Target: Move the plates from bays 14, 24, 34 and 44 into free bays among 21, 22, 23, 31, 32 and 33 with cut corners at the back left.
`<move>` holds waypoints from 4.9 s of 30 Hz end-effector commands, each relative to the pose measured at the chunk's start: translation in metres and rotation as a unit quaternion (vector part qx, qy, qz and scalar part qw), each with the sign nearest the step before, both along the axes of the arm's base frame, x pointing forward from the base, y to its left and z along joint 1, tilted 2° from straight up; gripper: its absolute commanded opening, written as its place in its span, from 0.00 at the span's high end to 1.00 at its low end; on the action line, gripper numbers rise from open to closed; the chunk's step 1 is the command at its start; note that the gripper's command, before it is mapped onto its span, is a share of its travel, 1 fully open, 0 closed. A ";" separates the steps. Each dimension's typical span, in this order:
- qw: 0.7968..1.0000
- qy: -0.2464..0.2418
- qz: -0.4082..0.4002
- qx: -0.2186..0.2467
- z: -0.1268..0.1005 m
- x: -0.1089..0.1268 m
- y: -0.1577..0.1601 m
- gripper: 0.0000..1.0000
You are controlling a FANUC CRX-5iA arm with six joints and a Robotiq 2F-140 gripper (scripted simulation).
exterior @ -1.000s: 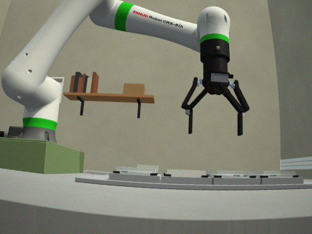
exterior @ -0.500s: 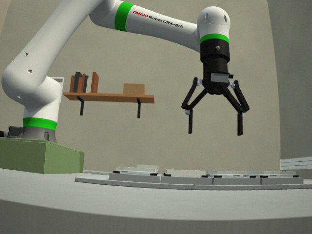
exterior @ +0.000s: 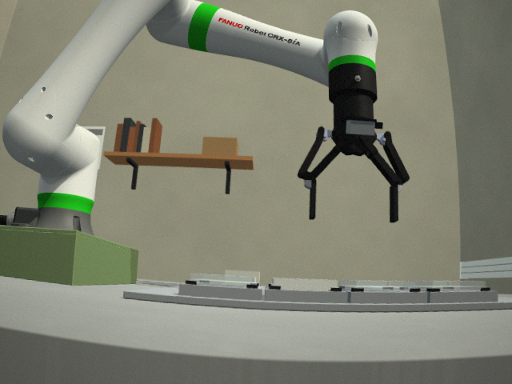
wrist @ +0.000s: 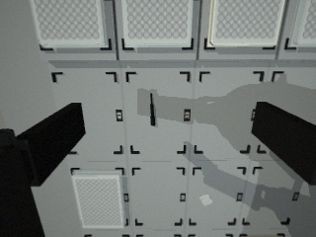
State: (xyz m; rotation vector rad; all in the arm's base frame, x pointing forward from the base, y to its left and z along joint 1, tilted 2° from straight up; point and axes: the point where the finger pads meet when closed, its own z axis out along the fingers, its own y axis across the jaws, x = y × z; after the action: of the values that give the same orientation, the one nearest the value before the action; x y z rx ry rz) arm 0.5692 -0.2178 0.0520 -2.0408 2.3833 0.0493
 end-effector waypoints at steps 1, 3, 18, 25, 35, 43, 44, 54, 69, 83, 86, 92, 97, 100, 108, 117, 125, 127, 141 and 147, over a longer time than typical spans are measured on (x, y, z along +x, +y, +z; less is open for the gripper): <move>1.000 -0.001 0.000 -0.001 0.001 0.001 0.000 0.00; 1.000 -0.001 0.000 -0.001 0.002 0.000 -0.004 0.00; 1.000 -0.001 0.000 -0.001 0.005 -0.008 -0.056 0.00; 1.000 -0.001 0.000 -0.001 0.007 -0.012 -0.083 0.00; 1.000 -0.001 0.000 -0.001 0.009 -0.017 -0.115 0.00; 1.000 -0.001 0.000 -0.001 0.011 -0.022 -0.146 0.00; 1.000 -0.001 0.000 -0.001 0.011 -0.023 -0.150 0.00; 1.000 -0.001 0.000 -0.001 0.012 -0.025 -0.163 0.00; 1.000 -0.001 0.000 -0.001 0.012 -0.025 -0.163 0.00; 1.000 -0.001 0.000 -0.001 0.012 -0.025 -0.163 0.00; 1.000 -0.001 0.000 -0.001 0.012 -0.025 -0.163 0.00; 1.000 -0.001 0.000 -0.001 0.012 -0.025 -0.163 0.00; 1.000 -0.001 0.000 -0.001 0.012 -0.017 -0.164 0.00; 1.000 -0.001 0.000 -0.001 0.012 -0.005 -0.166 0.00; 1.000 -0.001 0.000 -0.001 0.011 0.019 -0.170 0.00; 1.000 -0.001 0.000 -0.001 0.011 0.054 -0.175 0.00; 1.000 -0.001 0.000 -0.001 0.010 0.078 -0.179 0.00; 1.000 -0.001 0.000 -0.001 0.010 0.081 -0.179 0.00; 1.000 -0.001 0.000 -0.001 0.010 0.081 -0.179 0.00; 1.000 -0.001 0.000 -0.001 0.010 0.081 -0.179 0.00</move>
State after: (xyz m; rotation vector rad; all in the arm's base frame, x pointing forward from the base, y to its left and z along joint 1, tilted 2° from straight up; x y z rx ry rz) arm 0.6499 -0.3966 0.0604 -2.0407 2.3832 0.0495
